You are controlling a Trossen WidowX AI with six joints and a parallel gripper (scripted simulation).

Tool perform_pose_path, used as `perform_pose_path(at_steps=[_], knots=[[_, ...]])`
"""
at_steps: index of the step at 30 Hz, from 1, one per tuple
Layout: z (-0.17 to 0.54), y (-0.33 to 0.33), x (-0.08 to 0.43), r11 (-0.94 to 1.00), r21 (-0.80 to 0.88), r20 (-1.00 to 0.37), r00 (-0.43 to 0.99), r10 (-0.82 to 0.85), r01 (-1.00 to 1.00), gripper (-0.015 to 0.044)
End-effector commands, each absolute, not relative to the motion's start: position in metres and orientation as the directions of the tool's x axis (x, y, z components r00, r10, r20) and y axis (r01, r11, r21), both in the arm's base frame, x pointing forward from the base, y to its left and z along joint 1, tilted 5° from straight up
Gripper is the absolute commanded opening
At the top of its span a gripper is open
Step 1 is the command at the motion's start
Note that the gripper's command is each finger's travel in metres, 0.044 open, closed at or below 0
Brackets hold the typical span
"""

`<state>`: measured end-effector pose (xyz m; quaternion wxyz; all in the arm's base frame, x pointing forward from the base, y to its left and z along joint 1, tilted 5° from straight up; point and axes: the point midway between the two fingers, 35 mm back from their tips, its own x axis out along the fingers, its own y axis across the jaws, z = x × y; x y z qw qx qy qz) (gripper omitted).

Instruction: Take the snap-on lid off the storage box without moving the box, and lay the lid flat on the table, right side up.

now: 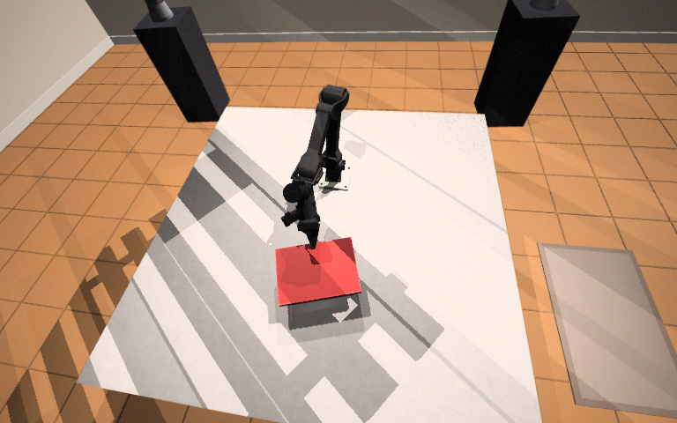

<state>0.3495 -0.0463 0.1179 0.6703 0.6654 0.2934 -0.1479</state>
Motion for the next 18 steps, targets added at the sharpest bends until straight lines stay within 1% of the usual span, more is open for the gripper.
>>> perform_pose_path(at_steps=[1,18], knots=[[0.1182,-0.046,0.3504,0.07,0.805,-0.59,0.785,0.191,0.589,0.0],[0.1184,-0.0457,0.3518,0.069,0.805,-0.59,0.785,0.191,0.589,0.0]])
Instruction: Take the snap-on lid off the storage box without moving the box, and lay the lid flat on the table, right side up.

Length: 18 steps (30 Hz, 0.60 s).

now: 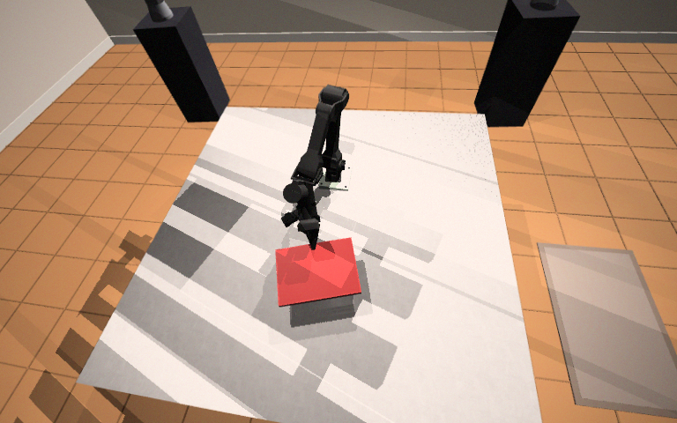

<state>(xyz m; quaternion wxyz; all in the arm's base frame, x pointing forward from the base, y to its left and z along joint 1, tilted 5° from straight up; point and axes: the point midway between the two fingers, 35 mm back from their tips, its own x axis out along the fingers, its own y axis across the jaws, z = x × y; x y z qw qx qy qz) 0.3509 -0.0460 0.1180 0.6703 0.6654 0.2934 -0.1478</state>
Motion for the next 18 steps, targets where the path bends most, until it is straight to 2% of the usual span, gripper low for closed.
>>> perform_pose_path(at_steps=[1,18], knots=[[0.118,-0.046,0.352,0.069,0.805,-0.59,0.785,0.191,0.589,0.0],[0.138,-0.047,0.352,0.069,0.805,-0.59,0.784,0.192,0.589,0.0]])
